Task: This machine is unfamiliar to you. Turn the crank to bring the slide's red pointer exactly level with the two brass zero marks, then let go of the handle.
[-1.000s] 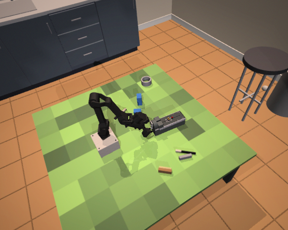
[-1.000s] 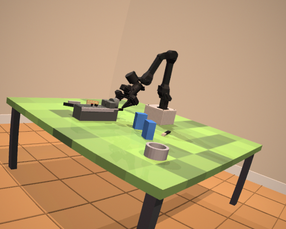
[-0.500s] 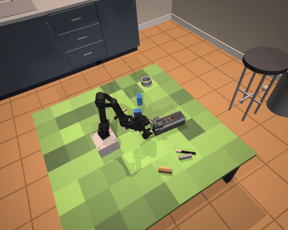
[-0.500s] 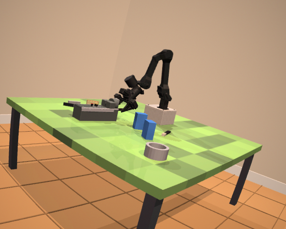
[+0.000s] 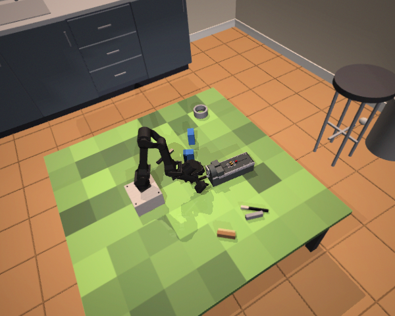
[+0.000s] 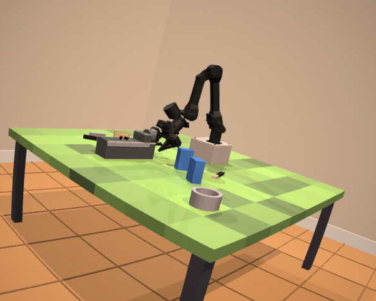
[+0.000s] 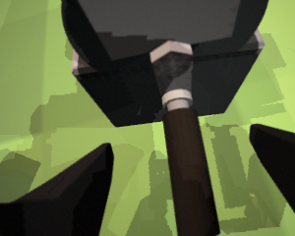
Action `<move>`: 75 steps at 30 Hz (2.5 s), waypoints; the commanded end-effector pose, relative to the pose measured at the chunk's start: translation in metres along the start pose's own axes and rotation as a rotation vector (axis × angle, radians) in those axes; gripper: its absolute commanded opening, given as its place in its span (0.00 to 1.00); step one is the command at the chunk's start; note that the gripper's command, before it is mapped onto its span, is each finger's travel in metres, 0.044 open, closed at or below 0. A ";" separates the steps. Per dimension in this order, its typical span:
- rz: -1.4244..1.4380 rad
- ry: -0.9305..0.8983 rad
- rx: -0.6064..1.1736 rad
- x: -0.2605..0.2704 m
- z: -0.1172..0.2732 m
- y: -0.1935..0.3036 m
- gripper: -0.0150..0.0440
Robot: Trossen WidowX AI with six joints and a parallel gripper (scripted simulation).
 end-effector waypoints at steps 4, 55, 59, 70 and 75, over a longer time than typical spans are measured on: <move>0.001 -0.001 0.002 0.001 0.000 0.001 0.64; -0.001 -0.002 0.002 0.025 0.008 -0.013 0.25; -0.001 -0.002 0.001 0.027 0.011 -0.016 0.25; -0.001 -0.002 0.001 0.028 0.018 -0.024 0.25; -0.001 -0.002 0.001 0.028 0.022 -0.028 0.25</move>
Point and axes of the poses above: the point midway between the two fingers, 35 mm back from their tips, its own z axis back along the fingers, its own x axis across the jaws, y = z × x, the point moved 10 cm from there along z, back along the fingers, and after that the axes turned 13 degrees about z, right-handed, at the moved point
